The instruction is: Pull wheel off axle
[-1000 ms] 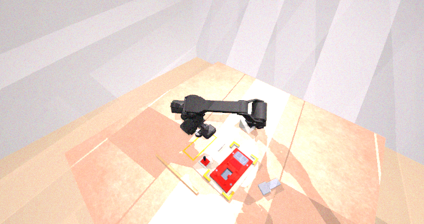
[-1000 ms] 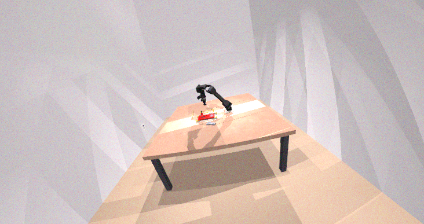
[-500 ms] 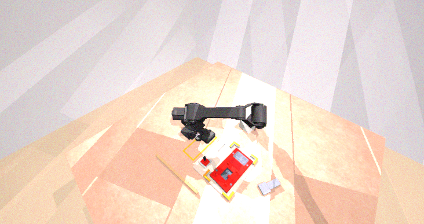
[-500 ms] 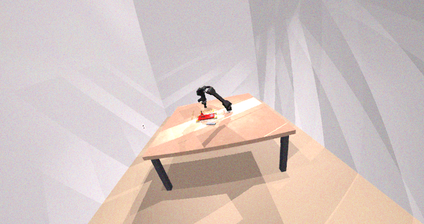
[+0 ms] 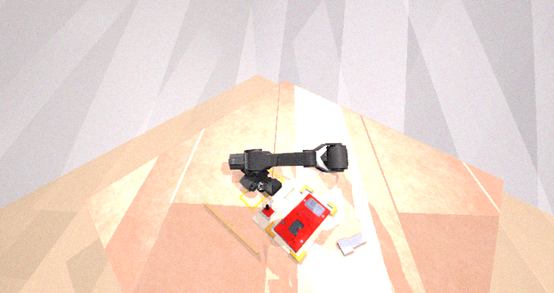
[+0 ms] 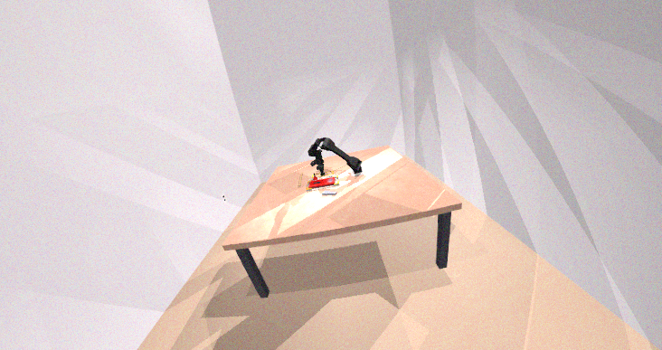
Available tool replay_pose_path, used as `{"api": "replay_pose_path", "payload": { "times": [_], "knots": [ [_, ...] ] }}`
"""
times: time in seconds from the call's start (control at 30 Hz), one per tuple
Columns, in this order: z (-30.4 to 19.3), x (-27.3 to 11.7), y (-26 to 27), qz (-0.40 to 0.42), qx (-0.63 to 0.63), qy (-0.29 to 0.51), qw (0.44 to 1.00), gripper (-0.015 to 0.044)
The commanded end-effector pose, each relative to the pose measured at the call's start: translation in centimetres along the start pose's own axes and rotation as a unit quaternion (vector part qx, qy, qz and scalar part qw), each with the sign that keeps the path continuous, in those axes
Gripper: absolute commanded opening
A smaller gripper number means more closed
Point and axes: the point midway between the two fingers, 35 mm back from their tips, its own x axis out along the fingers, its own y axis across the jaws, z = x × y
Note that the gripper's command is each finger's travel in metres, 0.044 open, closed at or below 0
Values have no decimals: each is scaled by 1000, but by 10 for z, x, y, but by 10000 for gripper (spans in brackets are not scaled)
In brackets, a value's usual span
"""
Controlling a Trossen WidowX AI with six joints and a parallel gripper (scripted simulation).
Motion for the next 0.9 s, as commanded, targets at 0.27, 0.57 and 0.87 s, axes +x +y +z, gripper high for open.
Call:
{"api": "replay_pose_path", "payload": {
  "times": [0.27,0.57,0.87],
  "knots": [
    [0,0,0,0,0,1,1000,263],
    [0,-60,-1,1,1,0,1000,300],
    [-72,-102,29,0,3,1,1000,440]
  ]
}}
